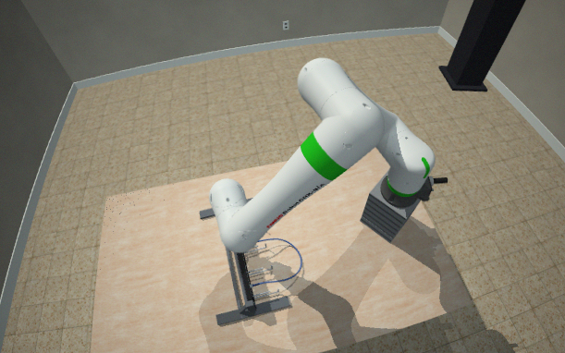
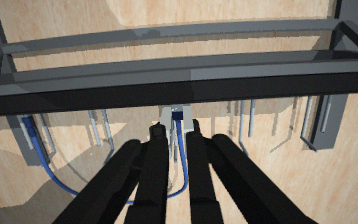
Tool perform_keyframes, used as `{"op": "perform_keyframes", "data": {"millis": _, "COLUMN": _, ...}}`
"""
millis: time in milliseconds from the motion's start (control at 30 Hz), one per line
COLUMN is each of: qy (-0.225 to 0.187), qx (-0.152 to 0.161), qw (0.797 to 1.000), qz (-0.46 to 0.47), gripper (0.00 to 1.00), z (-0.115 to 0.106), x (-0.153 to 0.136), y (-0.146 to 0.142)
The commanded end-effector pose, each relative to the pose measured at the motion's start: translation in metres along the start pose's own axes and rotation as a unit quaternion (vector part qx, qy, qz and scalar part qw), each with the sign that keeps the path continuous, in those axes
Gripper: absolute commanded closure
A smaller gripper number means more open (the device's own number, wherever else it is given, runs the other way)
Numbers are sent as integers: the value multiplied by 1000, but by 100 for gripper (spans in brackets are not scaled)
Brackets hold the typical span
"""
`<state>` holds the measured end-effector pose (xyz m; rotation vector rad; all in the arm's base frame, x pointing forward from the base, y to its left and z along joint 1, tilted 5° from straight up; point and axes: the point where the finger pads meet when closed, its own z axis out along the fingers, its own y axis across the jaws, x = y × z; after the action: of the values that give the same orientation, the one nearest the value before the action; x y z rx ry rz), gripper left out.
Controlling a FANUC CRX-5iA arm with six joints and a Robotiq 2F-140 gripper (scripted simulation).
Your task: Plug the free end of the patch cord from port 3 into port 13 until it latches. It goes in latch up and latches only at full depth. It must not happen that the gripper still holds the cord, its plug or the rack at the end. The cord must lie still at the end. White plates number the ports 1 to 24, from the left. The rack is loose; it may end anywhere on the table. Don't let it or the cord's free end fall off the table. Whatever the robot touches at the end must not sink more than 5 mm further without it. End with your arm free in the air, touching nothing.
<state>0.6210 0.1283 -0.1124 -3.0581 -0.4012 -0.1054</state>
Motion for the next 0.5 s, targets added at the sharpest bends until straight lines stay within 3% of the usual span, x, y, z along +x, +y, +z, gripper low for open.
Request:
{"op": "perform_keyframes", "data": {"millis": 0, "qy": 0, "qx": 0, "qw": 1000, "qz": 0, "gripper": 100, "z": 0, "x": 1, "y": 0}}
{"op": "perform_keyframes", "data": {"millis": 467, "qy": -3, "qx": 0, "qw": 1000, "qz": 0, "gripper": 100, "z": -1, "x": 3, "y": 0}}
